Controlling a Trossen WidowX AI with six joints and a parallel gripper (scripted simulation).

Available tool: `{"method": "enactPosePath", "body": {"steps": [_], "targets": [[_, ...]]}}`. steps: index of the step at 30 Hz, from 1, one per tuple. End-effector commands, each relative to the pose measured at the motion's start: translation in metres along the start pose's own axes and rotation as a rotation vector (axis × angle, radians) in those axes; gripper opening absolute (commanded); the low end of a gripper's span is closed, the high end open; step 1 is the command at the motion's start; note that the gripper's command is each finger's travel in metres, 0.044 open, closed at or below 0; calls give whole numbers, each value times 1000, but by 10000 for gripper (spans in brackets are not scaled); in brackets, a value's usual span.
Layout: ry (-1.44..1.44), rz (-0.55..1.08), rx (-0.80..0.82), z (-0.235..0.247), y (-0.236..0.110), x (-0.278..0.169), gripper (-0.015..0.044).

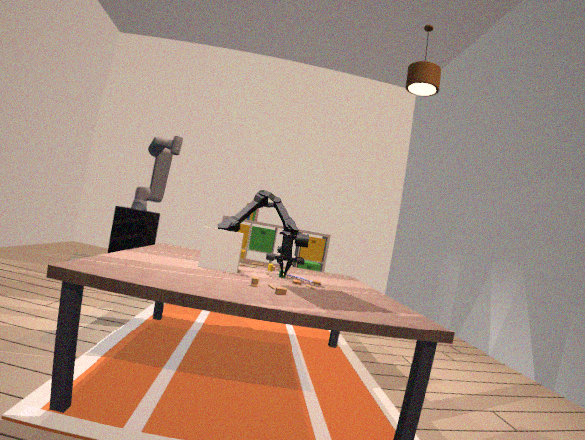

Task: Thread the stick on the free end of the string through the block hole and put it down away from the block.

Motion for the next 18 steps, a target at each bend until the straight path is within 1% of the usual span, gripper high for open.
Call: {"method": "enactPosePath", "body": {"steps": [1, 18], "targets": [[-2, -3, 1, 2, 1, -4, 0], [-12, 0, -21, 9, 1, -27, 0]]}}
Point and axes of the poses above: the point midway between the two fingers, 35 mm back from their tips, its own y axis out along the fingers, its own z axis across the jaws, x = y × z, the point moved 6 cm from there along -y, back along the fingers, and after that the axes turned 10 degrees about -y, right-handed, at the moved point
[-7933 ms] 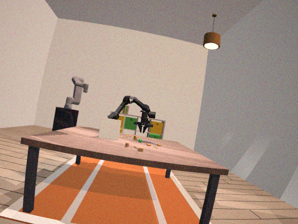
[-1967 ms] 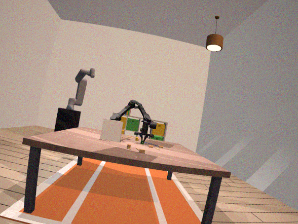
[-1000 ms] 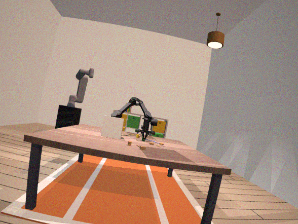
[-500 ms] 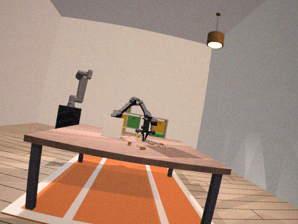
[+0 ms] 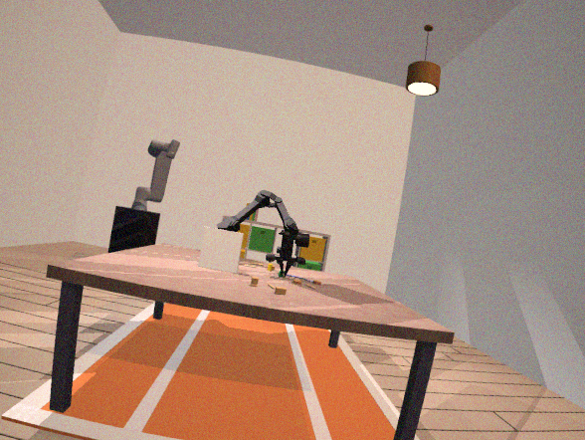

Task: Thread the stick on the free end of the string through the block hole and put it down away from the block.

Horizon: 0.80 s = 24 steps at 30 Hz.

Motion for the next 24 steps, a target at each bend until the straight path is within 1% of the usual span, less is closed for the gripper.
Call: {"method": "enactPosePath", "body": {"steps": [1, 24], "targets": [[4, -5, 1, 4, 2, -6, 0], [12, 0, -11, 10, -1, -35, 0]]}}
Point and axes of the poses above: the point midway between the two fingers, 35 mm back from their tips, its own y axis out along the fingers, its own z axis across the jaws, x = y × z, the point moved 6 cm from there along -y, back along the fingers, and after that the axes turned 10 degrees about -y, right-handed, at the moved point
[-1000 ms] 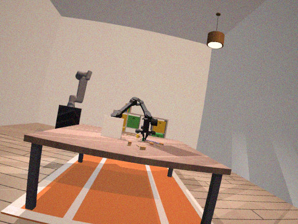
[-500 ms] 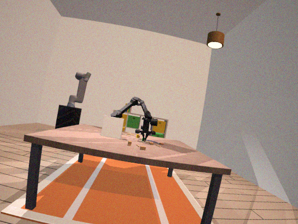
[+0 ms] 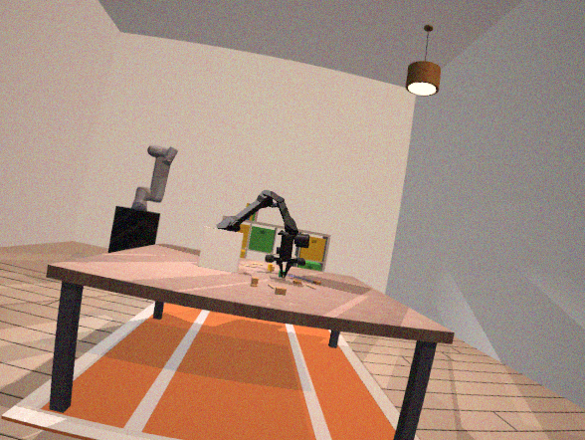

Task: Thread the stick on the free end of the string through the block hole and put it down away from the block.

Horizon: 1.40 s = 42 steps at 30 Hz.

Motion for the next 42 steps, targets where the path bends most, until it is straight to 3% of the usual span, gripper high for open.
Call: {"method": "enactPosePath", "body": {"steps": [1, 35, 42], "targets": [[-2, 3, 1, -1, 0, -6, 0], [4, 7, -9, 6, -6, -40, 0], [11, -4, 48, 5, 3, -49, 0]]}}
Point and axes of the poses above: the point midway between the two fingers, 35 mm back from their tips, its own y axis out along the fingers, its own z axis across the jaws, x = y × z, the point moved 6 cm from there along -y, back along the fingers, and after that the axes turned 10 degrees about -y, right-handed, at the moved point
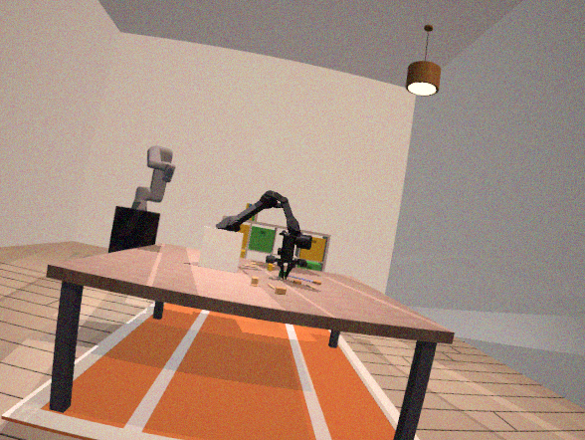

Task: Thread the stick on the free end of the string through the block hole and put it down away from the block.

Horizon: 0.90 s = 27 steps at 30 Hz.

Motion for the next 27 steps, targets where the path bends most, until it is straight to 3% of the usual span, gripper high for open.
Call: {"method": "enactPosePath", "body": {"steps": [1, 27], "targets": [[1, -5, 42, -2, 7, -7, 0], [3, -8, 57, -2, 9, -10, 0]]}}
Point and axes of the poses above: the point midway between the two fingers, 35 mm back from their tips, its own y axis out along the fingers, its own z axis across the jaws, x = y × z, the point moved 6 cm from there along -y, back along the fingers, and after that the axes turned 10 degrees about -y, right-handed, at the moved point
